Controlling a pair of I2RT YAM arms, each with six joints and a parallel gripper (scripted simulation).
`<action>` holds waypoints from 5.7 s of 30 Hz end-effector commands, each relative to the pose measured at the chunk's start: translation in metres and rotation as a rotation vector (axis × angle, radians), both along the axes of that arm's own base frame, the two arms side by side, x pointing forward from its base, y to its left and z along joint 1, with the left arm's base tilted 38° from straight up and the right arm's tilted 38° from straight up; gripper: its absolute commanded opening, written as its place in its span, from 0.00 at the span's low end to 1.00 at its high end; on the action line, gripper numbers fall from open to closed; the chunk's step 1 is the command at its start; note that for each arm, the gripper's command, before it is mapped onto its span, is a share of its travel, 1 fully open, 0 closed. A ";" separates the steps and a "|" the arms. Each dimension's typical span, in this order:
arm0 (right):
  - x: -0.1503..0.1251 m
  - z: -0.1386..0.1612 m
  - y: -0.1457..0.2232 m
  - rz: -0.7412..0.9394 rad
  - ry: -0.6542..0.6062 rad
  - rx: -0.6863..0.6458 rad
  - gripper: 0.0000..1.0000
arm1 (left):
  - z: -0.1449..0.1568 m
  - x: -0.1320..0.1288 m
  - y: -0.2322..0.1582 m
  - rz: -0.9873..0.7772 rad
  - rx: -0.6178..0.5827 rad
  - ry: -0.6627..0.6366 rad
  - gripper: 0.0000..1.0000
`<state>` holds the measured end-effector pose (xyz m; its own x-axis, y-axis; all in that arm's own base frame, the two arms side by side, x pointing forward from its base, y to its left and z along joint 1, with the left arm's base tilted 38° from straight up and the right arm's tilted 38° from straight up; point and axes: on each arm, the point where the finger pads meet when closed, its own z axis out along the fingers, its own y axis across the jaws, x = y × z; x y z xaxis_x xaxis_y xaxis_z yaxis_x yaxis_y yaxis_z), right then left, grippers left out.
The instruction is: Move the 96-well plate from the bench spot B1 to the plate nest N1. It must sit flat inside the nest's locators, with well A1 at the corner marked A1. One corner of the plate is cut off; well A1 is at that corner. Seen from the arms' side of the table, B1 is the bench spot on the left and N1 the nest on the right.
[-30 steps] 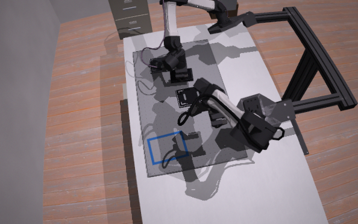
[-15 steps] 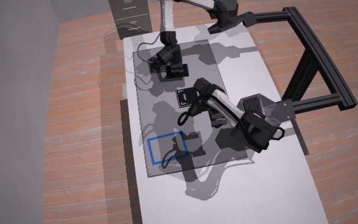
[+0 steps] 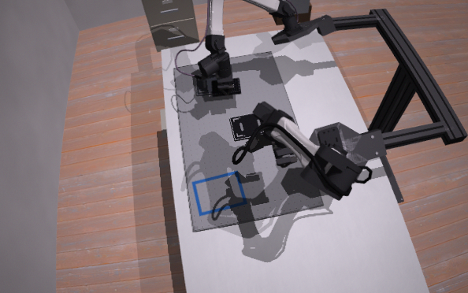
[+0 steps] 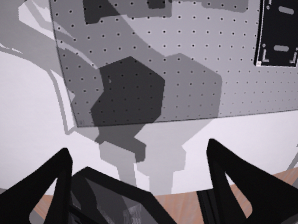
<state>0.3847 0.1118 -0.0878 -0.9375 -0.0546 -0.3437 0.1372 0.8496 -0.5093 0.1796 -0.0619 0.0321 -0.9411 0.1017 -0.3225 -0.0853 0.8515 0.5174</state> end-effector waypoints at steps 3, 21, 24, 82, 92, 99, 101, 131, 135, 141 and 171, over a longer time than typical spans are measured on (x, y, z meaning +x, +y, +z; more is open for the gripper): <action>0.014 0.021 -0.015 0.009 -0.023 0.013 0.00 | 0.001 0.000 0.000 -0.004 0.005 -0.001 1.00; 0.032 0.054 -0.053 0.010 -0.025 0.017 0.00 | 0.001 0.000 0.000 -0.004 0.005 -0.001 1.00; 0.034 0.059 -0.057 0.010 -0.025 0.016 0.00 | 0.001 0.000 0.000 -0.004 0.005 -0.001 1.00; 0.039 0.067 -0.078 0.044 0.031 -0.008 0.00 | 0.001 0.000 0.000 -0.004 0.005 -0.001 1.00; 0.038 0.066 -0.077 0.046 0.031 -0.009 0.00 | 0.001 0.000 0.000 -0.004 0.005 -0.001 1.00; 0.046 0.059 -0.098 0.011 0.019 0.000 0.00 | 0.001 0.000 0.000 -0.004 0.005 -0.001 1.00; 0.048 0.057 -0.100 0.011 0.018 0.000 0.00 | 0.001 0.000 0.000 -0.004 0.005 -0.001 1.00; 0.071 0.028 -0.121 0.012 -0.001 0.005 0.00 | 0.001 0.000 0.000 -0.004 0.005 -0.001 1.00; 0.073 0.023 -0.125 0.012 -0.001 0.004 0.00 | 0.001 0.000 0.000 -0.004 0.005 -0.001 1.00; 0.075 0.019 -0.124 0.020 0.000 0.004 0.00 | 0.001 0.000 0.000 -0.004 0.005 -0.001 1.00; 0.069 0.021 -0.131 0.011 0.001 0.002 0.00 | 0.001 0.000 0.000 -0.004 0.005 -0.001 1.00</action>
